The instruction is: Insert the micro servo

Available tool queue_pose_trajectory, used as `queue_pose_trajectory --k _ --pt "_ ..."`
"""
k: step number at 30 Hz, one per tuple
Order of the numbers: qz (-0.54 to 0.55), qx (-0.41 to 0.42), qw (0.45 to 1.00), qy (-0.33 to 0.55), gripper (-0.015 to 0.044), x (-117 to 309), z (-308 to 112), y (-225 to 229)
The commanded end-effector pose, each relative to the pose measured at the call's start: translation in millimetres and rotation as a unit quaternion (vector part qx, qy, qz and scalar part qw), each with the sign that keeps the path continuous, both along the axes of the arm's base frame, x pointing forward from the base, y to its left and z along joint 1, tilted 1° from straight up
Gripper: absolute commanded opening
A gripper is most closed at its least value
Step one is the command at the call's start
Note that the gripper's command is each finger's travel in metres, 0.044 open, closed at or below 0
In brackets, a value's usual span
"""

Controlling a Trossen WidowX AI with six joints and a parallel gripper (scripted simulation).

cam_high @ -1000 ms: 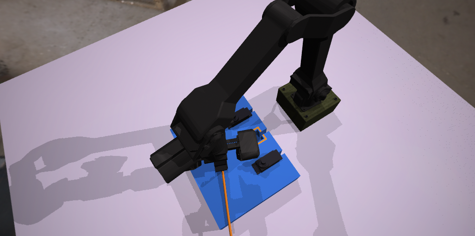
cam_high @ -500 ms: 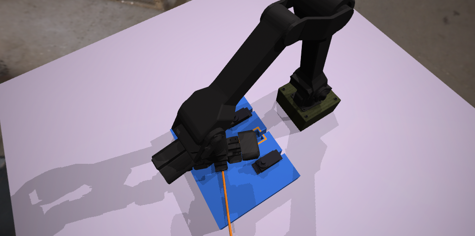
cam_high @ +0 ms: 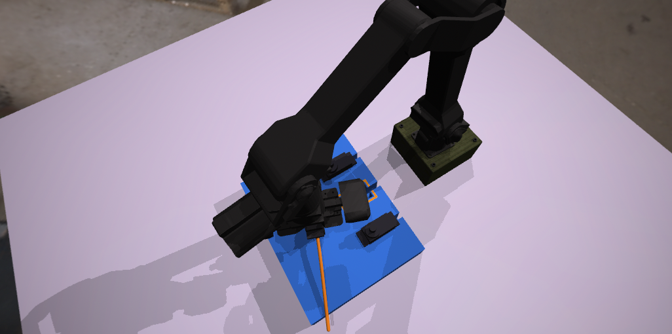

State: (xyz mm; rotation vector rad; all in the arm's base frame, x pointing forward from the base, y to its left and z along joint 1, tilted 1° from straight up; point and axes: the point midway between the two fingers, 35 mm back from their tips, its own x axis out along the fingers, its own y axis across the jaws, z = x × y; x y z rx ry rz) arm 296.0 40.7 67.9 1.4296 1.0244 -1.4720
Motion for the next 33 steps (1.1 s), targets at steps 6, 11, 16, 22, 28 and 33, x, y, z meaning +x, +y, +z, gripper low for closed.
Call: queue_pose_trajectory --k 6,11,16,22,28,33 --pt "-0.002 0.004 1.0 -0.01 0.0 -2.6 14.7 0.6" --pt "-0.002 0.004 1.0 -0.01 0.0 -3.6 14.7 0.5" --pt "-0.002 0.004 1.0 -0.01 0.0 -6.4 14.6 -0.6" --pt "-0.002 0.003 1.0 -0.01 0.0 -5.8 14.8 -13.6" --pt "0.015 0.003 1.0 -0.01 0.0 -5.8 14.8 -17.0" --pt "0.091 0.003 0.996 -0.009 0.0 -5.8 14.8 -17.0"
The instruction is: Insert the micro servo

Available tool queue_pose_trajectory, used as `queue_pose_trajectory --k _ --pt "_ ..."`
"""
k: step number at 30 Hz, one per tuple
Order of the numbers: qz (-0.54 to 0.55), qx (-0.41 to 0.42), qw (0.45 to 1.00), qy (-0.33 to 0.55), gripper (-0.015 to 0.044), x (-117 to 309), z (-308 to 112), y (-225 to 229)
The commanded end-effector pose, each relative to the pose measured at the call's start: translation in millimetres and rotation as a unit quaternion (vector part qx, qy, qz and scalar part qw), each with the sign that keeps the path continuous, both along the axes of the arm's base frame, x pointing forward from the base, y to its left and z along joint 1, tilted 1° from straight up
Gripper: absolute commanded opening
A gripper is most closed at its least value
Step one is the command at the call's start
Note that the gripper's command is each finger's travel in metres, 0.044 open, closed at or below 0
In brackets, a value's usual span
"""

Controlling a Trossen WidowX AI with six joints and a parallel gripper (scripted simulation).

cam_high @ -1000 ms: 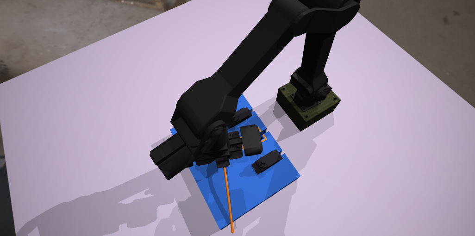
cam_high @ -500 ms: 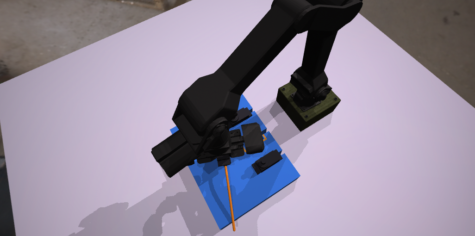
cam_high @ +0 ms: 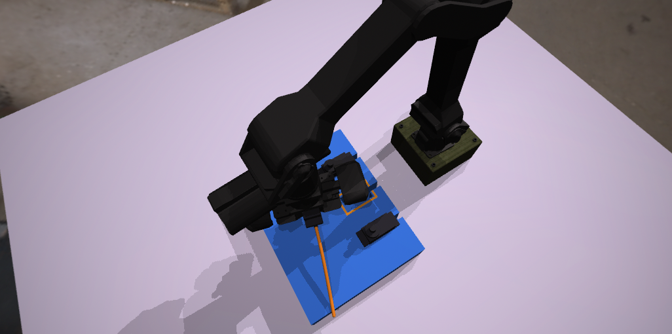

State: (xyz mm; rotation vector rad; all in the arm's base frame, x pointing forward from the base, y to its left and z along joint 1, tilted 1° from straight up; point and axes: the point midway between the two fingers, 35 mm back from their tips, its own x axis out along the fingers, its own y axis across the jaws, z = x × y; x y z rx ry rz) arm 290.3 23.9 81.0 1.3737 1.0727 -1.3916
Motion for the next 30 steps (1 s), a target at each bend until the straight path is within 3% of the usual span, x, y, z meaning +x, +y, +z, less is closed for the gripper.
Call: queue_pose_trajectory --k 1,15,30 --pt "0.062 0.001 0.998 -0.002 0.0 0.0 1.8 -0.3" --pt "0.3 0.001 0.954 0.002 0.0 0.0 1.8 -0.2" --pt "0.536 0.0 0.844 0.005 0.0 0.0 1.8 -0.2"
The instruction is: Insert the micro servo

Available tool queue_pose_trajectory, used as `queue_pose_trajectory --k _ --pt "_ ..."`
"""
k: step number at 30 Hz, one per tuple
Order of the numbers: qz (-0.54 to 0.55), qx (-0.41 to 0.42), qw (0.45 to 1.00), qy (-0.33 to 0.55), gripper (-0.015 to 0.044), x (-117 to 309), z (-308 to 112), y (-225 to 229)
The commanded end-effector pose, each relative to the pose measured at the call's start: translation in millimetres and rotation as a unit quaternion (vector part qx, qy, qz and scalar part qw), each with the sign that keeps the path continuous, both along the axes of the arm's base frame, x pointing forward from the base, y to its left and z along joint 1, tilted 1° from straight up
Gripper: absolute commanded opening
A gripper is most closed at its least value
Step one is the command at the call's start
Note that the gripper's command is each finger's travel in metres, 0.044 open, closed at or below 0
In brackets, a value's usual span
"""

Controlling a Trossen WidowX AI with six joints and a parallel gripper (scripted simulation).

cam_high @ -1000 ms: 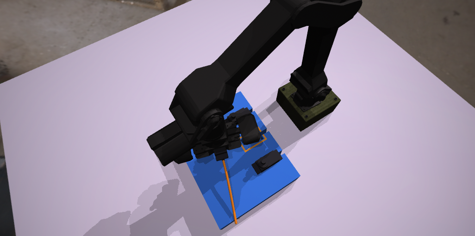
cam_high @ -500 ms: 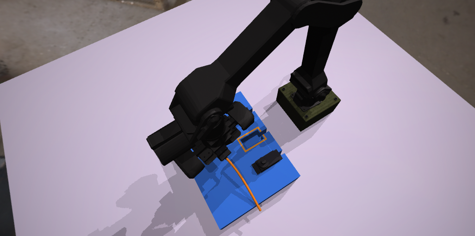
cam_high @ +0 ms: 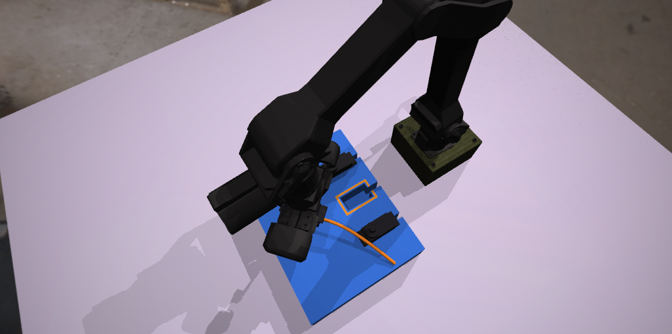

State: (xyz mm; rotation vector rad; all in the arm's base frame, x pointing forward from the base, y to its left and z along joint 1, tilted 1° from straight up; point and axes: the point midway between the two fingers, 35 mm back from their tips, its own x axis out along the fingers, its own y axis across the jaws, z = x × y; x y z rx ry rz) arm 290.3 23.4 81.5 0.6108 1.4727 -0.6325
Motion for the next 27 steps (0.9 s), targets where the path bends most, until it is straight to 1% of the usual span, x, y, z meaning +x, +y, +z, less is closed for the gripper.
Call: queue_pose_trajectory --k 1,10,20,27 --pt "0.075 0.001 0.997 -0.001 0.0 0.0 1.3 0.2" --pt "0.23 0.0 0.973 0.001 0.0 0.0 1.3 0.2" --pt "0.392 0.0 0.92 0.004 0.0 0.0 1.3 0.2" --pt "0.403 0.0 0.915 0.004 0.0 0.0 1.3 0.2"
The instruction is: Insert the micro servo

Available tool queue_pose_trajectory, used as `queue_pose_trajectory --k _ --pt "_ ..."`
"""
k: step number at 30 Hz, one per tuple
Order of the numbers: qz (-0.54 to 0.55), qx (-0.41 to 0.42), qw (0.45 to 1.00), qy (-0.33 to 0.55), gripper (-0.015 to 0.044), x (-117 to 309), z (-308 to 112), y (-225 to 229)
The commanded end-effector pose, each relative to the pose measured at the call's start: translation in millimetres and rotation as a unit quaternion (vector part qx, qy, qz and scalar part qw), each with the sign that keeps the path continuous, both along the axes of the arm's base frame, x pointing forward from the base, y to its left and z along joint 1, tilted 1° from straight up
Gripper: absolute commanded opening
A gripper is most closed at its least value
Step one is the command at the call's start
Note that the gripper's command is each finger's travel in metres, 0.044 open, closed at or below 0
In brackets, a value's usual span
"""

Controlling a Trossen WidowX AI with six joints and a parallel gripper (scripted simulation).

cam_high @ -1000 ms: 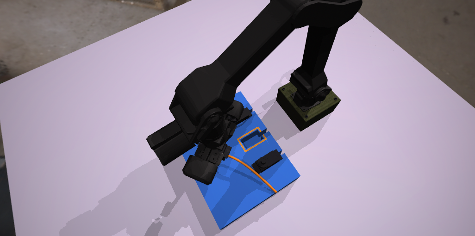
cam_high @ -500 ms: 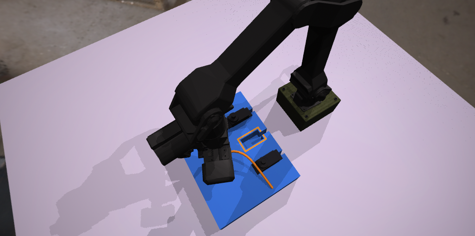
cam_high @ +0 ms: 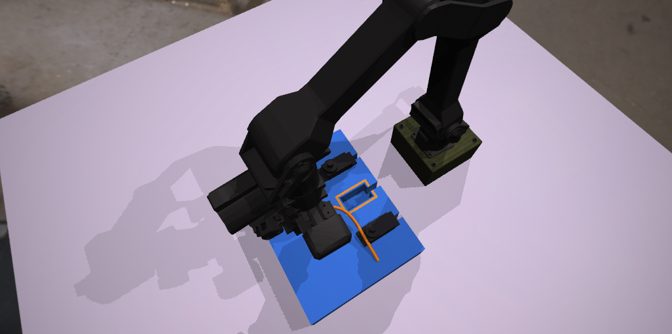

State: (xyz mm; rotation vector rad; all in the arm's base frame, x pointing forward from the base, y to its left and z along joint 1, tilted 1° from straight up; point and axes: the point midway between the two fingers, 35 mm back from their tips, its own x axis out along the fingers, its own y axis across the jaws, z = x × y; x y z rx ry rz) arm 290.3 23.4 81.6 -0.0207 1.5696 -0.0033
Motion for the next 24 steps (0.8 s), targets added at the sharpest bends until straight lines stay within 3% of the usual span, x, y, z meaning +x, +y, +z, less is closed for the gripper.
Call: queue_pose_trajectory --k 1,24 --pt "0.011 0.001 1.0 -0.002 0.0 -0.7 1.3 0.2" --pt "0.011 0.001 1.0 0.002 0.0 -87.2 0.6 -2.6"
